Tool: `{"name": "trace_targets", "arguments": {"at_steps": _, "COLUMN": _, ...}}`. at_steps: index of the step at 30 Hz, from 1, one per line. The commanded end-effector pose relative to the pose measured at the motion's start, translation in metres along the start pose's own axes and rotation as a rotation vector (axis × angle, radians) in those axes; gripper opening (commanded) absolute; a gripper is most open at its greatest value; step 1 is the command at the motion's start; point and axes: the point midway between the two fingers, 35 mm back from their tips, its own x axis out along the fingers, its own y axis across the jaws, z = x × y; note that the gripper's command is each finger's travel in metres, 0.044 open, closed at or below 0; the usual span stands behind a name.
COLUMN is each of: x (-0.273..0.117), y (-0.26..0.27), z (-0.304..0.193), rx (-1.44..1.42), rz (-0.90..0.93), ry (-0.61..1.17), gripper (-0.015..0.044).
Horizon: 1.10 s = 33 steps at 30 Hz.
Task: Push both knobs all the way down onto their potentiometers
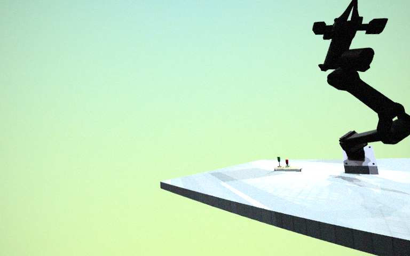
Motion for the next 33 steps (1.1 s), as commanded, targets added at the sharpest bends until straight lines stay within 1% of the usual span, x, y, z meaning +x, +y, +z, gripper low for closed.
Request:
{"name": "trace_targets", "arguments": {"at_steps": 1, "x": 0.0, "y": 0.033, "z": -0.017, "rx": -0.066, "rz": 0.093, "ry": 0.016, "gripper": 0.0}}
{"name": "trace_targets", "arguments": {"at_steps": 8, "x": -0.008, "y": 0.095, "z": -0.051, "rx": -0.184, "rz": 0.286, "ry": 0.049, "gripper": 0.0}}
{"name": "trace_targets", "arguments": {"at_steps": 16, "x": -0.029, "y": 0.156, "z": -0.093, "rx": -0.261, "rz": 0.503, "ry": 0.089, "gripper": 0.0}}
{"name": "trace_targets", "arguments": {"at_steps": 25, "x": -0.068, "y": 0.219, "z": -0.141, "rx": -0.379, "rz": 0.763, "ry": 0.138, "gripper": 0.0}}
{"name": "trace_targets", "arguments": {"at_steps": 33, "x": -0.112, "y": 0.261, "z": -0.18, "rx": -0.459, "rz": 0.989, "ry": 0.179, "gripper": 0.0}}
